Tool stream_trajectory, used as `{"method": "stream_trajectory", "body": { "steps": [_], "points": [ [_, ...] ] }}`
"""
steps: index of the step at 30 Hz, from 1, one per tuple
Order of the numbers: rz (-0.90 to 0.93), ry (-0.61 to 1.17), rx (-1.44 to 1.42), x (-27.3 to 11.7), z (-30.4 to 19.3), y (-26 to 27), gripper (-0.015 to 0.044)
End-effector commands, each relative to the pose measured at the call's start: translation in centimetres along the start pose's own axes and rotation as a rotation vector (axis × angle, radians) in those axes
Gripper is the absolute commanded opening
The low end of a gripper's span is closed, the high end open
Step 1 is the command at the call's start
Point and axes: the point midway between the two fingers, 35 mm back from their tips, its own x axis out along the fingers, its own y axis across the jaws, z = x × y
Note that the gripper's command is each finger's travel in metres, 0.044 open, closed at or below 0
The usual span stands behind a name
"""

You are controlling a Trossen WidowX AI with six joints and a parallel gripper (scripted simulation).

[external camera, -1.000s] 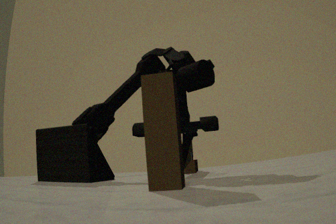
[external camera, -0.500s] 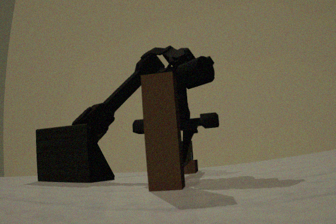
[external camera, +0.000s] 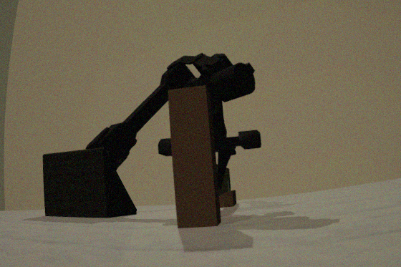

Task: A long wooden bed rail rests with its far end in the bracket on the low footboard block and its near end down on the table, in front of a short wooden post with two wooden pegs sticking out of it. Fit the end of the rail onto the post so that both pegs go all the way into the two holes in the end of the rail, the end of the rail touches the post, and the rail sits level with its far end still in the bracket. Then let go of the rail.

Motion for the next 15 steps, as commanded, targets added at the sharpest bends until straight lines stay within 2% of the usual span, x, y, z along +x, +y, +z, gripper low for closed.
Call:
{"method": "stream_trajectory", "body": {
  "steps": [1, 15],
  "points": [
    [-0.008, 0.004, -0.002, -0.49, -0.12, -0.21, 0.0],
    [-0.008, 0.004, -0.002, -1.2, -0.12, -0.19, 0.0]
  ]
}}
